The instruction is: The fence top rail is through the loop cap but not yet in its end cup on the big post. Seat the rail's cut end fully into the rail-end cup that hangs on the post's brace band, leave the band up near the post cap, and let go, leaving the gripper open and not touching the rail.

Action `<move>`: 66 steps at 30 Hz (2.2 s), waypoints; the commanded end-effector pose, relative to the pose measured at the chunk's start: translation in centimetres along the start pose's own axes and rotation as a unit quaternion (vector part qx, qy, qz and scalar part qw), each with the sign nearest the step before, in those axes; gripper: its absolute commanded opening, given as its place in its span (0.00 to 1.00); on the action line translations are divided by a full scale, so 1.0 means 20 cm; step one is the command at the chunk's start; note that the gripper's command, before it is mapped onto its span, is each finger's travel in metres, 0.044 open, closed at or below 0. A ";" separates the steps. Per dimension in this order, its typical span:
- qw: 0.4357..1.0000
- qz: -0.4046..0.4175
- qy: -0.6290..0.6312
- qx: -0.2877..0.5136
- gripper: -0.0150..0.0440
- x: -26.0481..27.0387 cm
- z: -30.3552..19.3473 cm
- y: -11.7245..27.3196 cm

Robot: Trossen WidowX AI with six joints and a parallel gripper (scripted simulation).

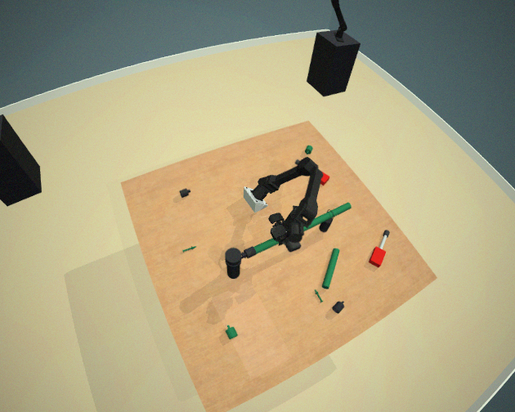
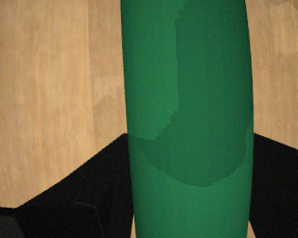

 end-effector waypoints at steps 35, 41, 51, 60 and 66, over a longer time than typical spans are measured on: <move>1.000 -0.003 0.000 0.000 0.25 0.00 0.01 0.00; 1.000 -0.005 0.000 0.002 0.25 0.00 0.00 0.00; 1.000 -0.005 0.000 0.002 0.25 0.01 0.02 0.00; 1.000 -0.005 0.000 0.002 0.25 0.01 0.03 0.00; 1.000 -0.005 0.000 0.002 0.25 0.01 0.04 0.00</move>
Point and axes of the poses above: the point midway between the two fingers, 35 mm back from their tips, its own y axis back along the fingers, its own x axis across the jaws, z = x × y, the point moved 5 cm from there along y, back along the fingers, and after that the axes turned 11 degrees about -y, right-handed, at the moved point
